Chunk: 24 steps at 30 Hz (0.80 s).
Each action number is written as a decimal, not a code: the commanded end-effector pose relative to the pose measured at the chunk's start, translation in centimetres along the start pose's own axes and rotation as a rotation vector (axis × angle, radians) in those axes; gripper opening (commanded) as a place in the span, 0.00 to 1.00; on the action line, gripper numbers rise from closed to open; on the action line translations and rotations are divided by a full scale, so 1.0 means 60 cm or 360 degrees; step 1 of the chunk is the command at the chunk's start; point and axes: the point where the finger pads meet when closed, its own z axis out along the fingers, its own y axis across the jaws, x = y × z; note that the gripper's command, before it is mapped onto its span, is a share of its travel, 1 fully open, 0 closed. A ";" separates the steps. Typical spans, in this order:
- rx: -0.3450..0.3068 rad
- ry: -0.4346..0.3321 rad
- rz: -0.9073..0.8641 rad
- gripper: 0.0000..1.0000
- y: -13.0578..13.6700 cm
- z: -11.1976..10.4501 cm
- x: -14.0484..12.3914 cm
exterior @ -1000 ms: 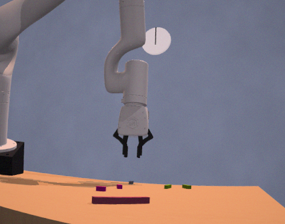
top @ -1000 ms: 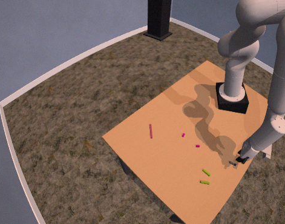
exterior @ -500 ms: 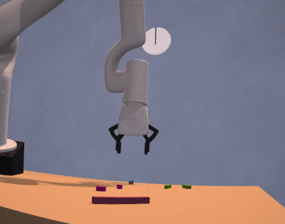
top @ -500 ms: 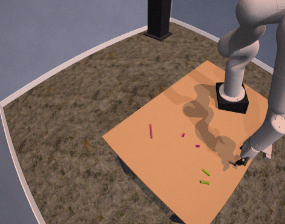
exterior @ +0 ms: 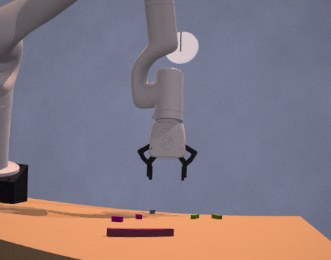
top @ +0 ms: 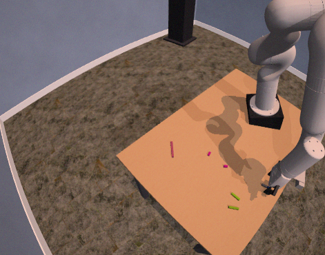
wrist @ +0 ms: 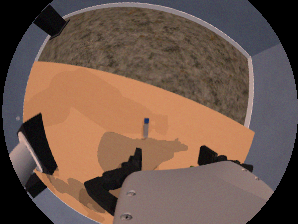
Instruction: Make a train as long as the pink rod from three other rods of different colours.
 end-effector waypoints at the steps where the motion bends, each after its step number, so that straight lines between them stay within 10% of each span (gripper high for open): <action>1: 0.0020 0.0004 -0.0096 1.00 0.062 0.010 -0.029; 23: 0.0024 0.0013 -0.0373 1.00 0.221 0.039 -0.160; 24: 0.0024 0.0013 -0.0373 0.24 0.221 0.039 -0.160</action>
